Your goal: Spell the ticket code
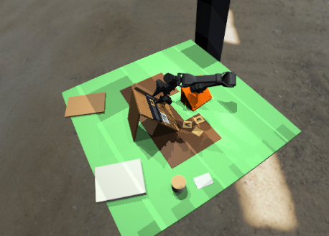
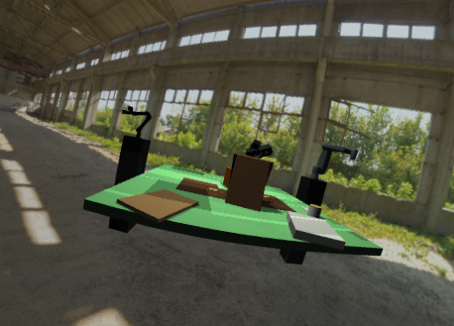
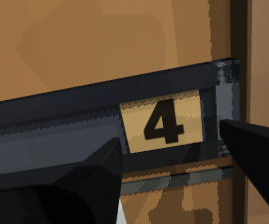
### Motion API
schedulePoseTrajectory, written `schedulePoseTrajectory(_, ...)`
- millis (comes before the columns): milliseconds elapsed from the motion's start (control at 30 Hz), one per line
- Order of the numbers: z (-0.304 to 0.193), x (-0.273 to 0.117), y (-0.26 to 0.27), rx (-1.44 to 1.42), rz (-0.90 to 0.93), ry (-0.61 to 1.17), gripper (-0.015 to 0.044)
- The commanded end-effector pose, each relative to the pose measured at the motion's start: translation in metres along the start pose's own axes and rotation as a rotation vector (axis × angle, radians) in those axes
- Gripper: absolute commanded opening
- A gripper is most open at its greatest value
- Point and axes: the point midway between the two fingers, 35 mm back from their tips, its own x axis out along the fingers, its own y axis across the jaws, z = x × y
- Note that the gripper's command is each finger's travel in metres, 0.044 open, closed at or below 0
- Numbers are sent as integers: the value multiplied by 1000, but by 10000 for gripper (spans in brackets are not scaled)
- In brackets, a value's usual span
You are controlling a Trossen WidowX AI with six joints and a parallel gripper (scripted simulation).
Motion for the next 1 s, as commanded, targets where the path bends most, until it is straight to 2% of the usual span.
schedulePoseTrajectory(0,0,-3,0,-5,3,0,295)
schedulePoseTrajectory(800,0,-21,1,-5,2,1,295)
schedulePoseTrajectory(967,0,-19,0,1,-2,1,164)
